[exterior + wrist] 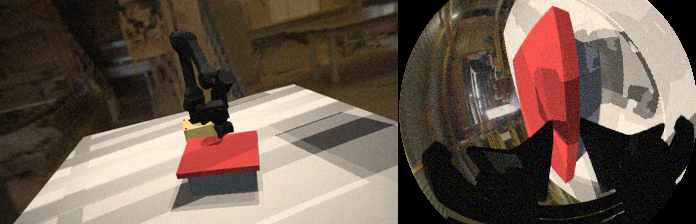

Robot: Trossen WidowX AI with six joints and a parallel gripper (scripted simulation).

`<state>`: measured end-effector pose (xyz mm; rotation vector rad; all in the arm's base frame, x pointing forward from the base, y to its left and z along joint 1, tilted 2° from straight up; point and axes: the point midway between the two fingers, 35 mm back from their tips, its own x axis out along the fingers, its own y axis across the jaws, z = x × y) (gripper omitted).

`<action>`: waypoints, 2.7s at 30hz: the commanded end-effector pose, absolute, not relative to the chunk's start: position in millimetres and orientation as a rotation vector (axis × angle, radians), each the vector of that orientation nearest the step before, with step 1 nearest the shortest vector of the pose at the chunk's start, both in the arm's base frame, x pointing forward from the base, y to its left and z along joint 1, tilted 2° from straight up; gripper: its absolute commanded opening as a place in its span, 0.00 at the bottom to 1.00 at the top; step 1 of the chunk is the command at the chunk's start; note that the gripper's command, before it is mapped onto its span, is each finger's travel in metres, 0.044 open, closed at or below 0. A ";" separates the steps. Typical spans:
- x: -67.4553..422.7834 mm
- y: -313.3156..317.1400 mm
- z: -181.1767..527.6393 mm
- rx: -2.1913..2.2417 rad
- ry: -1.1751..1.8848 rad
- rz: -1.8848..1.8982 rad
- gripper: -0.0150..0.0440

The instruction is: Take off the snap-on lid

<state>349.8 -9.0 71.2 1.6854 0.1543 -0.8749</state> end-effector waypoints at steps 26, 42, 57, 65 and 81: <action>355.4 -13.9 109.3 1.685 0.156 -0.870 0.25; 364.7 -19.9 130.9 1.685 0.155 -0.869 0.25; 381.5 -29.8 151.6 1.685 0.154 -0.868 0.25; 384.4 -31.9 162.2 1.685 0.153 -0.868 0.25; 384.4 -33.0 183.1 1.685 0.153 -0.868 0.25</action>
